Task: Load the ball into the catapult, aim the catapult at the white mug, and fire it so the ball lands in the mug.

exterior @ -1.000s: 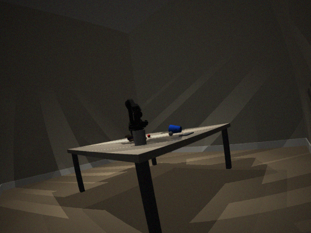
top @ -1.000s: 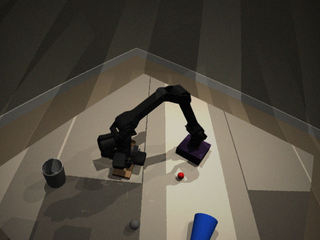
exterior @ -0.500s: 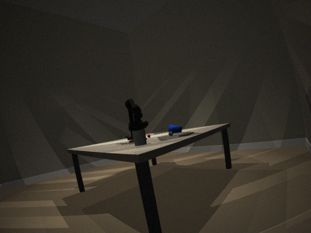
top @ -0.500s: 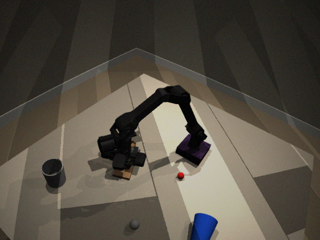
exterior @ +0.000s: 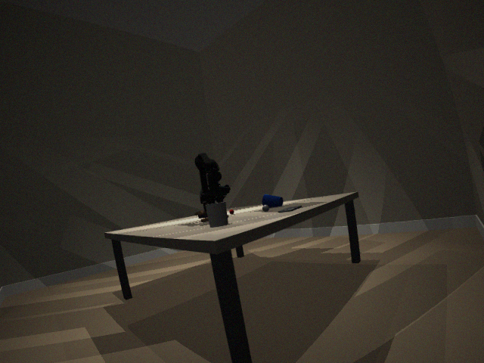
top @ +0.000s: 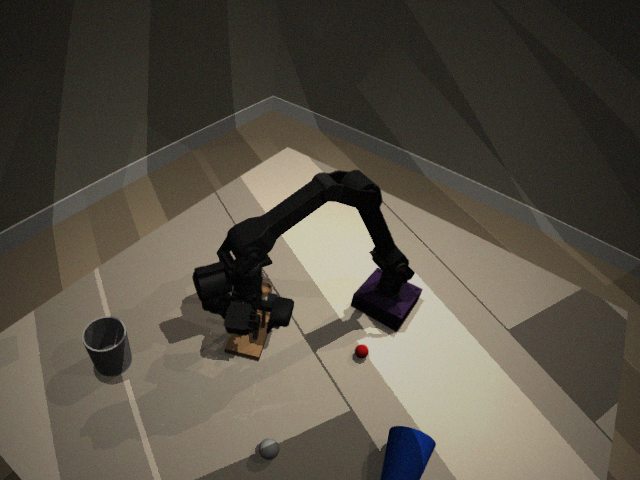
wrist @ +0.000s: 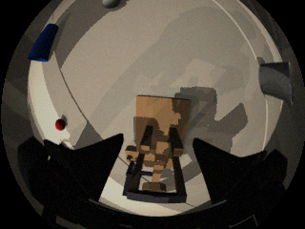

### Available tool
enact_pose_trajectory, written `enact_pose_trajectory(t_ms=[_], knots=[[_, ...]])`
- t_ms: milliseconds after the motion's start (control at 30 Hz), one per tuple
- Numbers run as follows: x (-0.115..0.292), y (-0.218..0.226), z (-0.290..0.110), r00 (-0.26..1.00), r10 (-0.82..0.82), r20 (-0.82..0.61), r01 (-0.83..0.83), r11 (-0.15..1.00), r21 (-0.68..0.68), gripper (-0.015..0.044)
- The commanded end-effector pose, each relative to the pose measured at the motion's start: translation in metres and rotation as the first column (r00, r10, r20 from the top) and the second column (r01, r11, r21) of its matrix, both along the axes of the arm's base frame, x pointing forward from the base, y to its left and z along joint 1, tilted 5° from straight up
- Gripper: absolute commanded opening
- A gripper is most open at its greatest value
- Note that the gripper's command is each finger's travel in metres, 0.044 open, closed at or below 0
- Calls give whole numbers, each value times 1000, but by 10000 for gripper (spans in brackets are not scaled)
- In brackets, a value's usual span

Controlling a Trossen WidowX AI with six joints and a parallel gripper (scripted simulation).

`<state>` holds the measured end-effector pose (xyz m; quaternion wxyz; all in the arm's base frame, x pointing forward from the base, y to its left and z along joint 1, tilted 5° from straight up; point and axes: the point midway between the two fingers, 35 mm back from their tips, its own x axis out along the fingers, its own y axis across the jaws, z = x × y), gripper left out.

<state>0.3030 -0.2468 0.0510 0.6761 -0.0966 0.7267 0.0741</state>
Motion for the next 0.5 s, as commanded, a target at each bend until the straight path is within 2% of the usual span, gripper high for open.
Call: enact_pose_trajectory(t_ms=[0, 133, 167, 367, 467], knots=[[7, 1, 57, 1000, -1, 29, 2, 1000, -22, 440], [5, 4, 77, 1000, -1, 28, 2, 1000, -21, 440], [6, 1, 60, 1000, 1, 28, -1, 1000, -21, 440], [4, 4, 73, 1000, -5, 27, 6, 1000, -26, 440], [4, 2, 56, 1000, -6, 26, 7, 1000, -26, 440]])
